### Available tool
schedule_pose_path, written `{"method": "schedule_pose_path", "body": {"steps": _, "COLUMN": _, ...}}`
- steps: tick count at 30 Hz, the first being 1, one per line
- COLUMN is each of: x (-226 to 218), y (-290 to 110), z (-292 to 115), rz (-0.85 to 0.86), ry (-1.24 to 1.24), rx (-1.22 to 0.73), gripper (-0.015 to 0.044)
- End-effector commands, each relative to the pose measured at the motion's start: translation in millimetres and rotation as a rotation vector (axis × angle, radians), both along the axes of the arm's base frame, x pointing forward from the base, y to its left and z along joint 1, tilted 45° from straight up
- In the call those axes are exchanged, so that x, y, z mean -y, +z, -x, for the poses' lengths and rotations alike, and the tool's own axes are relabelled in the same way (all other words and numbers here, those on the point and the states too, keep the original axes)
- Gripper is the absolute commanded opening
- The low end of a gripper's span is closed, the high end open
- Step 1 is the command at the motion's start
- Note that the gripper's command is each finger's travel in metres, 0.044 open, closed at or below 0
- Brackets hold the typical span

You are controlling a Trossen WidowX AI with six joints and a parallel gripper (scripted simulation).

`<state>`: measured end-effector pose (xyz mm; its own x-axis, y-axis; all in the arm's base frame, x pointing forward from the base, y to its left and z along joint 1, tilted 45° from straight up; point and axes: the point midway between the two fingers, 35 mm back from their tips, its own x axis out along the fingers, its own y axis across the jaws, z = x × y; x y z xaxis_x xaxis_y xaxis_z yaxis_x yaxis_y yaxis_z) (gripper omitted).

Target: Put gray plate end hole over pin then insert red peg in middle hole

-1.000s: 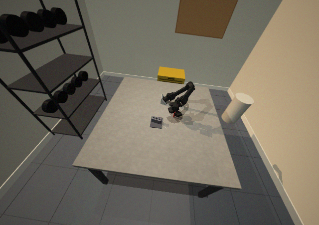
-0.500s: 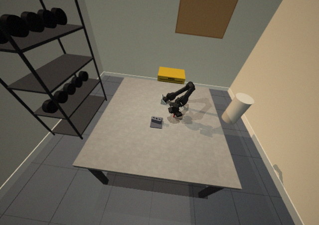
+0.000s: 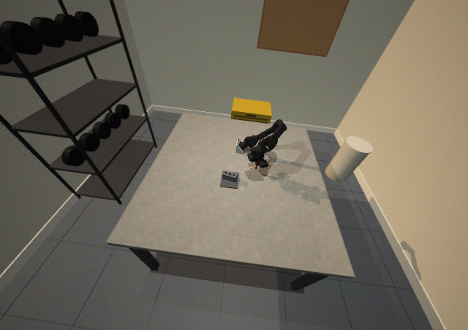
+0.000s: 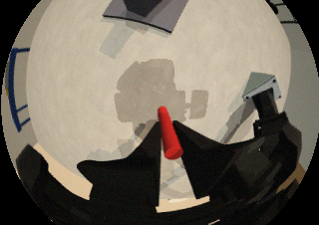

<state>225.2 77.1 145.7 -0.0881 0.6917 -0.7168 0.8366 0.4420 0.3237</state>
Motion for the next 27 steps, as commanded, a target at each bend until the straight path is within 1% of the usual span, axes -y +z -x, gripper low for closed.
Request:
{"method": "schedule_pose_path", "body": {"steps": 1, "x": 9.5, "y": 8.9, "z": -2.3, "rz": 0.009, "ry": -0.016, "rx": 0.003, "gripper": 0.0}}
{"method": "schedule_pose_path", "body": {"steps": 10, "x": 28.2, "y": 30.6, "z": -3.0, "rz": 0.018, "ry": -0.06, "rx": -0.006, "gripper": 0.0}}
{"method": "schedule_pose_path", "body": {"steps": 12, "x": 22.2, "y": 23.1, "z": -4.3, "rz": 0.01, "ry": -0.048, "rx": -0.009, "gripper": 0.0}}
{"method": "schedule_pose_path", "body": {"steps": 27, "x": 43.1, "y": 7.6, "z": -38.1, "rz": 0.015, "ry": -0.025, "rx": -0.001, "gripper": 0.0}}
